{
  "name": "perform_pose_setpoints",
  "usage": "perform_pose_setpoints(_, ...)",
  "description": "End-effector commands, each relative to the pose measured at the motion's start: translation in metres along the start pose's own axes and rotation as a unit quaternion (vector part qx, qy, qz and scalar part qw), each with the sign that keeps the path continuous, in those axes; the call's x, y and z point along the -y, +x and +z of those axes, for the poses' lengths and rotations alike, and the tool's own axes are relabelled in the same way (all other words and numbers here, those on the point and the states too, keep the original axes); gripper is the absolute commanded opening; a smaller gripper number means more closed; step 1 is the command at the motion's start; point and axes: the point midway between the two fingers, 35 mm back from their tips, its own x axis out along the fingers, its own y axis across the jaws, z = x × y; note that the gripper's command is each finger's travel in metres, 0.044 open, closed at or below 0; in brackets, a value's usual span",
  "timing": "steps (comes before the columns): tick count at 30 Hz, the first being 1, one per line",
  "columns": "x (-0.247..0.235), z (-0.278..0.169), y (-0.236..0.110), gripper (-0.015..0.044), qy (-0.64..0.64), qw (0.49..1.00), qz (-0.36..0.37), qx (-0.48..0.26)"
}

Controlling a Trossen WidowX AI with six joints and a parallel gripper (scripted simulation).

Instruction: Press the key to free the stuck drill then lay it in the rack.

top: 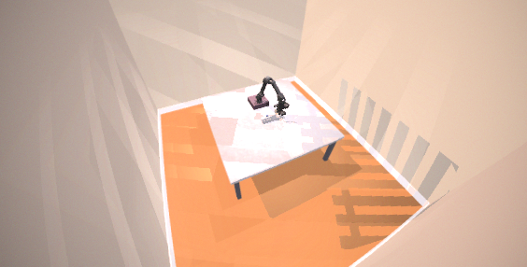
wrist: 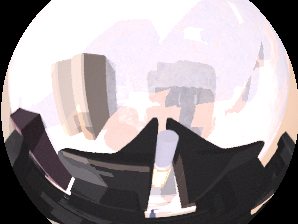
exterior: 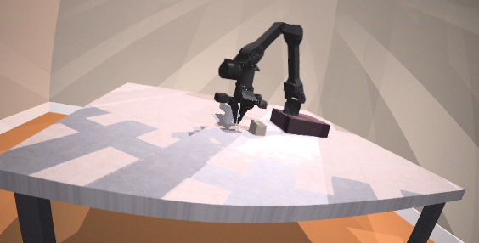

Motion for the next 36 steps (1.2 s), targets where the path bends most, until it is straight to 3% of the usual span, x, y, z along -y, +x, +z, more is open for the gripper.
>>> perform_pose_setpoints(1,0.001,0.006,0.000,0.0000,0.002,1.000,0.001,0.001)
perform_pose_setpoints(7,0.001,0.015,-0.001,0.0000,0.002,1.000,0.001,0.001)
perform_pose_setpoints(24,0.000,0.007,0.001,0.0440,0.002,1.000,0.001,0.001)
perform_pose_setpoints(36,0.000,0.000,0.004,0.0440,0.002,1.000,0.001,0.001)
